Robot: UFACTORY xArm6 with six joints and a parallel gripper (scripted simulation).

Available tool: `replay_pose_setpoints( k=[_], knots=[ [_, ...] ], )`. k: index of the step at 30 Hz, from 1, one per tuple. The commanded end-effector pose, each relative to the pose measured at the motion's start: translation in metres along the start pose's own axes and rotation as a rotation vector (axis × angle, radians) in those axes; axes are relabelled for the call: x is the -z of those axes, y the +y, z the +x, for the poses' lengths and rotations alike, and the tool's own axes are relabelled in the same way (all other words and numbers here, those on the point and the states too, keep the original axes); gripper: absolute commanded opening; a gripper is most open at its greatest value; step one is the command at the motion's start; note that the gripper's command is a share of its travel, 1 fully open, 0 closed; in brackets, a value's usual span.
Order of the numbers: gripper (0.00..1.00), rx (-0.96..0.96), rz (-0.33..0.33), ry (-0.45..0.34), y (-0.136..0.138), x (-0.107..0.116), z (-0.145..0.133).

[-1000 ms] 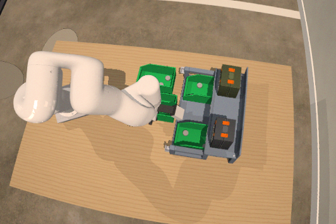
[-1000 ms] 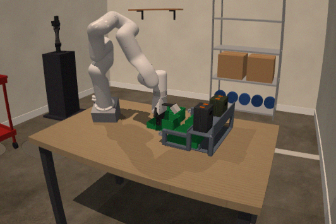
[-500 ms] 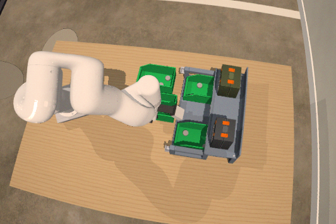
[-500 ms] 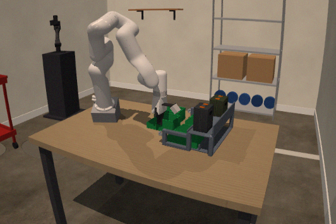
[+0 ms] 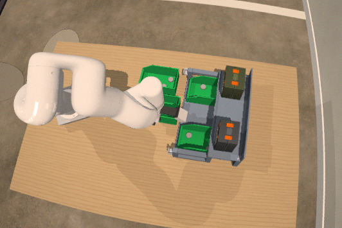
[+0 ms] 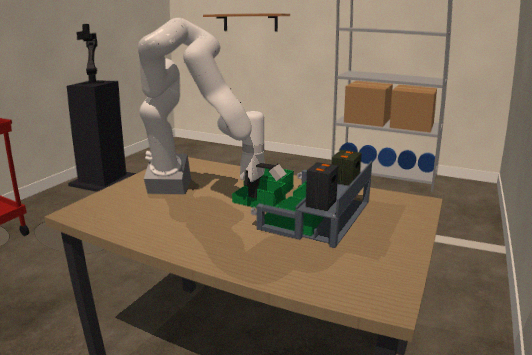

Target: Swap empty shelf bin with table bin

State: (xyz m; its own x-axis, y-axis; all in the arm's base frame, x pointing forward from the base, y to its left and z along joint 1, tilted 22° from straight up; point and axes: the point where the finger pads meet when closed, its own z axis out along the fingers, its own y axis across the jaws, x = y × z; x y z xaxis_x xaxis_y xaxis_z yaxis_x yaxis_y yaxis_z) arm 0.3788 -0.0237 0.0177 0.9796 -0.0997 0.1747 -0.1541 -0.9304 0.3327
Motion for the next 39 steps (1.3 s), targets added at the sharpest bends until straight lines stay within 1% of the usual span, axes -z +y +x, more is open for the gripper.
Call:
replay_pose_setpoints(
  k=[1, 22, 28, 34, 36, 39],
  knots=[
    [0.00, 0.000, 0.001, 0.003, 0.000, 0.001, 0.001],
    [0.00, 0.000, 0.001, 0.003, 0.000, 0.004, 0.001],
    [0.00, 0.000, 0.001, 0.003, 0.000, 0.011, 0.001],
    [0.00, 0.000, 0.001, 0.003, 0.000, 0.024, 0.001],
    [0.00, 0.000, 0.001, 0.003, 0.000, 0.024, 0.001],
    [0.00, 0.000, 0.001, 0.003, 0.000, 0.032, 0.001]
  ],
)
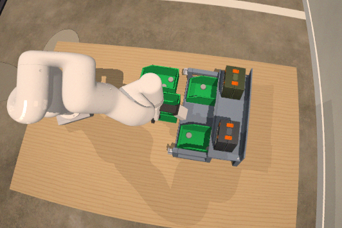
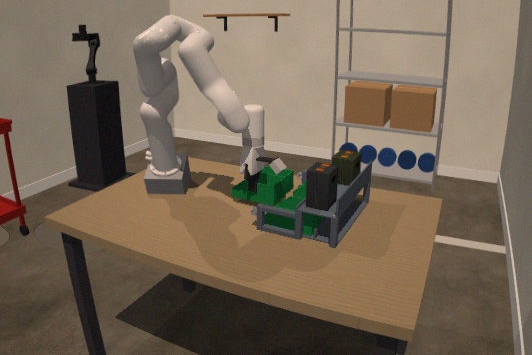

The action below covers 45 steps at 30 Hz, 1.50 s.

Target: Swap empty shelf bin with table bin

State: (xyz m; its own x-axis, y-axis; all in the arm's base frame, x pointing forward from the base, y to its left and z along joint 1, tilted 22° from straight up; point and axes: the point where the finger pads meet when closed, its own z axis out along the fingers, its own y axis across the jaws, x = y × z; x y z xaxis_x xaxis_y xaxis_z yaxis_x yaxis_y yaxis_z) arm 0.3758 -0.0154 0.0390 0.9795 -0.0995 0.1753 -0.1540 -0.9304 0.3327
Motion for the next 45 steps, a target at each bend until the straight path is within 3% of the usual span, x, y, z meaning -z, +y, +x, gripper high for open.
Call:
replay_pose_setpoints(
  k=[1, 12, 21, 45],
  knots=[
    [0.00, 0.000, 0.001, 0.002, 0.000, 0.012, 0.001],
    [0.00, 0.000, 0.001, 0.002, 0.000, 0.047, 0.001],
    [0.00, 0.000, 0.001, 0.002, 0.000, 0.060, 0.001],
    [0.00, 0.000, 0.001, 0.002, 0.004, 0.064, 0.000]
  ],
)
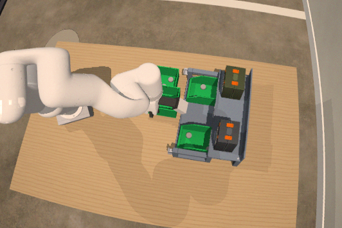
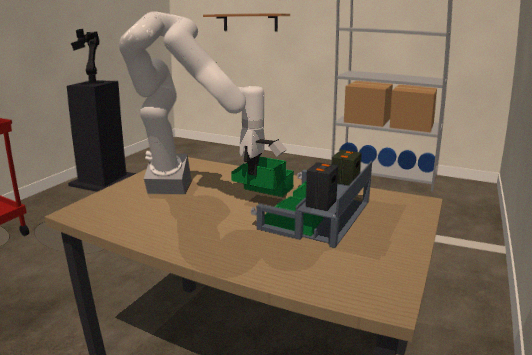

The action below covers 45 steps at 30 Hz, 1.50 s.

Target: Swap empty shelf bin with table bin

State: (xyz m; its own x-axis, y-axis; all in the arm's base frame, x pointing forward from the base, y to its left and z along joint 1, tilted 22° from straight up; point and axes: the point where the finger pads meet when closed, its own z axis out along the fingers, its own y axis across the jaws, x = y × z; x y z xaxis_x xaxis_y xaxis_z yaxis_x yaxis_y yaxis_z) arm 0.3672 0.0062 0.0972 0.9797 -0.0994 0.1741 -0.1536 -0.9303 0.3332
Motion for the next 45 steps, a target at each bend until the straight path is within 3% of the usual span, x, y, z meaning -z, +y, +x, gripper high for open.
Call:
replay_pose_setpoints(
  k=[1, 5, 18, 26, 45],
  knots=[
    [0.00, -0.001, 0.001, 0.003, 0.006, 0.001, 0.000],
    [0.00, -0.001, 0.001, 0.003, 0.016, 0.001, -0.002],
    [0.00, -0.002, 0.001, 0.003, 0.115, 0.001, -0.024],
    [0.00, -0.002, 0.001, 0.003, 0.131, 0.001, -0.028],
    [0.00, -0.002, 0.001, 0.003, 0.131, 0.000, -0.028]
  ],
)
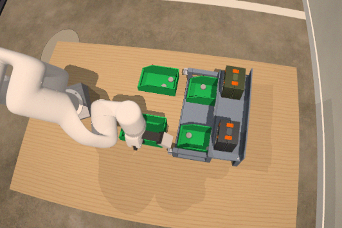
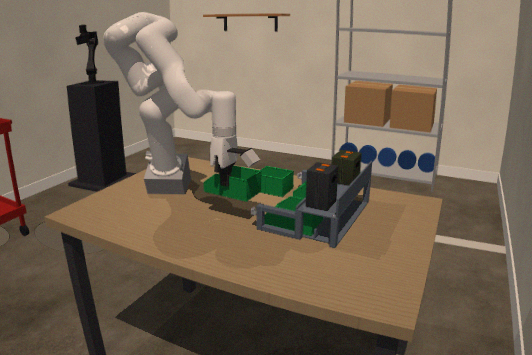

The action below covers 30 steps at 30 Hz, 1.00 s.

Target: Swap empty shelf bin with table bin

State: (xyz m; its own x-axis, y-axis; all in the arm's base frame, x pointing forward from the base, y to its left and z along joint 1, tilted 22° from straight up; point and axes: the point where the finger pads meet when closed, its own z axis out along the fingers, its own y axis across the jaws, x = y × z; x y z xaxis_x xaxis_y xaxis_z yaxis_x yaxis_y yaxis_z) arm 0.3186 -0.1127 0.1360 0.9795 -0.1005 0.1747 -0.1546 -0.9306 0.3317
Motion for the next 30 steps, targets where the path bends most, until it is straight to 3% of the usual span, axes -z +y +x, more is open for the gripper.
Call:
replay_pose_setpoints(
  k=[1, 9, 30],
  knots=[
    [0.00, -0.001, 0.000, 0.003, 0.000, -0.001, 0.001],
    [0.00, -0.001, 0.000, 0.003, 0.000, -0.010, 0.001],
    [0.00, -0.001, 0.000, 0.003, 0.001, -0.065, 0.001]
  ],
)
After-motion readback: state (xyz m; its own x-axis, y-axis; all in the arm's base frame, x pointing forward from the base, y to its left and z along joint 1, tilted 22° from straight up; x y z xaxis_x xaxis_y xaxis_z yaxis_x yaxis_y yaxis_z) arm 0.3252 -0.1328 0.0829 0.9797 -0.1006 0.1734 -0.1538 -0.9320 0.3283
